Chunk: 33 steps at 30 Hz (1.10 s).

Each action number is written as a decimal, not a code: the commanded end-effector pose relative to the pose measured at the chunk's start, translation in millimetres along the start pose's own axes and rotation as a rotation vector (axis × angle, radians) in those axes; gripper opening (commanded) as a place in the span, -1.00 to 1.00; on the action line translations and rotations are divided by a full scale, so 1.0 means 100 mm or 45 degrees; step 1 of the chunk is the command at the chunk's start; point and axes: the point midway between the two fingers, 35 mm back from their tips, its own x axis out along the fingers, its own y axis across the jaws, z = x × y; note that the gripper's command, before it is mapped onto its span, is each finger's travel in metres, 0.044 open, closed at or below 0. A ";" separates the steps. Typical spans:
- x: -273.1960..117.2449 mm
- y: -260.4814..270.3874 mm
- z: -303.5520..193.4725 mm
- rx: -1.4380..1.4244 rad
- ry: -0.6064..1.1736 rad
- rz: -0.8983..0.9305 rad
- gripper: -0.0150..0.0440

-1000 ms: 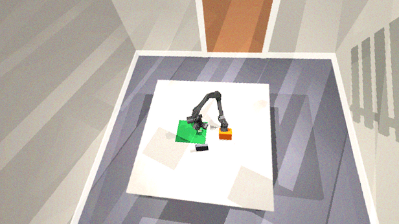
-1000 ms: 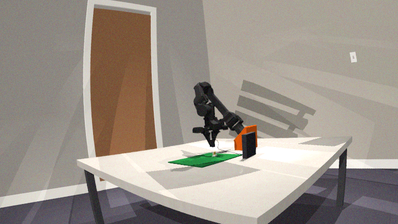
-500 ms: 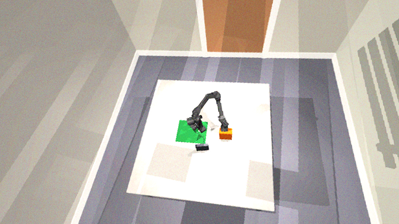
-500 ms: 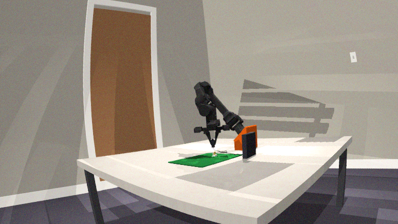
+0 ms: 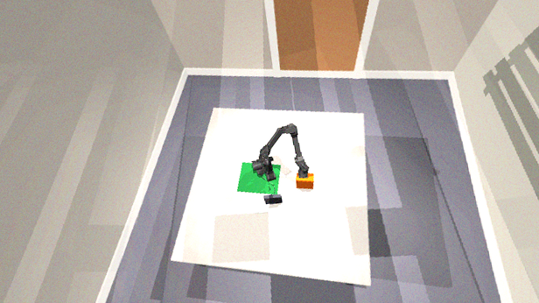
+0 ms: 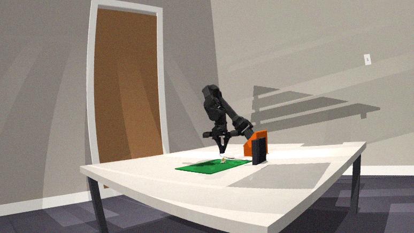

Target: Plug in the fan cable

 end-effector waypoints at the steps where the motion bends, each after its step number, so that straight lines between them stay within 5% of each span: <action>1: -0.01 0.01 -0.04 0.017 0.001 0.004 -0.49; 33: 0.21 0.01 -0.07 0.006 0.002 0.002 -0.49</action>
